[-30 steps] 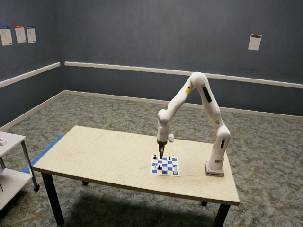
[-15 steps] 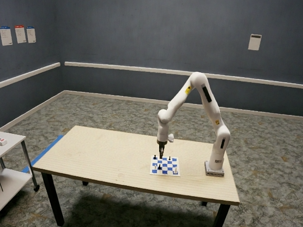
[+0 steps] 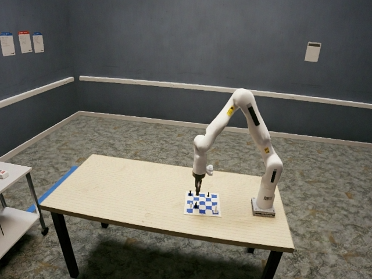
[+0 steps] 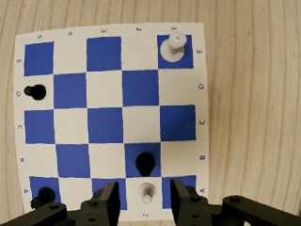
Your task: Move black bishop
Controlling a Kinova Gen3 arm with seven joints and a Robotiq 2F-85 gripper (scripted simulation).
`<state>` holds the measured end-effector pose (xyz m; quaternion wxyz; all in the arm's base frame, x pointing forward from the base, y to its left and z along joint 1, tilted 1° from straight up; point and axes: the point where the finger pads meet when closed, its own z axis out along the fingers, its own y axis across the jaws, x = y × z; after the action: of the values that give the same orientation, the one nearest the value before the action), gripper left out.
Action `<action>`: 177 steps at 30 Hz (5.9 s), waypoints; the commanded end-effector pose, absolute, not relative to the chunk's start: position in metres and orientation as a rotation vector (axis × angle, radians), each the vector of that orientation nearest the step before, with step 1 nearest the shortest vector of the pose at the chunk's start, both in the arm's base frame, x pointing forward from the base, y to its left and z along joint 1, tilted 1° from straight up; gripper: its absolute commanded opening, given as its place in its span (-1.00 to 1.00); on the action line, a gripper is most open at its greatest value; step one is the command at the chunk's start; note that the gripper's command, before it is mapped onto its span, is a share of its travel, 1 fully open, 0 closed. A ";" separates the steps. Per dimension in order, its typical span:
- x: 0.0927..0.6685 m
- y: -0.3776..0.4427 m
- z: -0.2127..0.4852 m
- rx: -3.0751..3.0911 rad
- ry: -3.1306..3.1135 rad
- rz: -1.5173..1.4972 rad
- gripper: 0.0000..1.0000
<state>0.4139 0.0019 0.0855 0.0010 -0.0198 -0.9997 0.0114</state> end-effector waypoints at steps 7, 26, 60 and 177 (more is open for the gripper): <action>0.414 0.002 0.077 -0.062 -3.138 0.036 -0.27; 0.415 0.001 0.050 -0.062 -3.138 0.036 -0.27; 0.415 0.001 0.035 -0.062 -3.138 0.036 -0.27; 0.415 0.000 -0.003 -0.062 -3.138 0.036 -0.27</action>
<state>0.4150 0.0001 -0.0032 0.0019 -0.0197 -0.9997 0.0115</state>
